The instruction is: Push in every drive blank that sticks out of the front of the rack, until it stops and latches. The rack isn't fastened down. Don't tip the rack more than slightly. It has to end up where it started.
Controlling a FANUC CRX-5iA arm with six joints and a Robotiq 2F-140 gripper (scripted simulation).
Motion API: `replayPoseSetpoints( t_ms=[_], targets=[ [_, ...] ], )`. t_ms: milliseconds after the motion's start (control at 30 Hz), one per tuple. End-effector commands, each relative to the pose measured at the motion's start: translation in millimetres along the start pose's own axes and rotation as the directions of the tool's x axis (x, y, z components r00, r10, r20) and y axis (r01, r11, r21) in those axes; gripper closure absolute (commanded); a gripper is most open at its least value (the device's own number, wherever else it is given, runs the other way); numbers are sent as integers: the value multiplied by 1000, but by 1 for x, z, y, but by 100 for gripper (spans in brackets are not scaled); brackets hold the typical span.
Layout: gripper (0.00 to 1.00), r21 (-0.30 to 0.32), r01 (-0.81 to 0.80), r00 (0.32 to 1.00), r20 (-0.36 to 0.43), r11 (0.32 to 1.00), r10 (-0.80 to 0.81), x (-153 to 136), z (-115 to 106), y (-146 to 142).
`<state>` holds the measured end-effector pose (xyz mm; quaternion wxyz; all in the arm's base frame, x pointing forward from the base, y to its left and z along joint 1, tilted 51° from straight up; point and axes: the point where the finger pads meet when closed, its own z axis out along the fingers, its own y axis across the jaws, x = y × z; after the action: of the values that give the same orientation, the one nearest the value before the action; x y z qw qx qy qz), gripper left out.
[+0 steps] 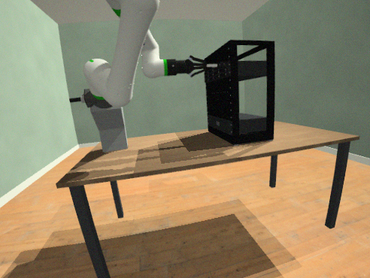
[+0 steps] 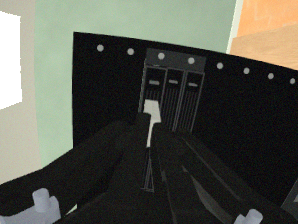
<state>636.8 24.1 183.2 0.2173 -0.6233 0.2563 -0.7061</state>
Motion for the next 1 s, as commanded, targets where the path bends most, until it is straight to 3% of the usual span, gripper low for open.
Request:
replayPoseSetpoints(
  t_ms=[0, 967],
  targets=[
    [90, 1, -1, 1000, 0, 1000, 1, 0, 3, -1],
    [90, 1, -1, 1000, 0, 1000, 1, 0, 15, -1]
  ],
)
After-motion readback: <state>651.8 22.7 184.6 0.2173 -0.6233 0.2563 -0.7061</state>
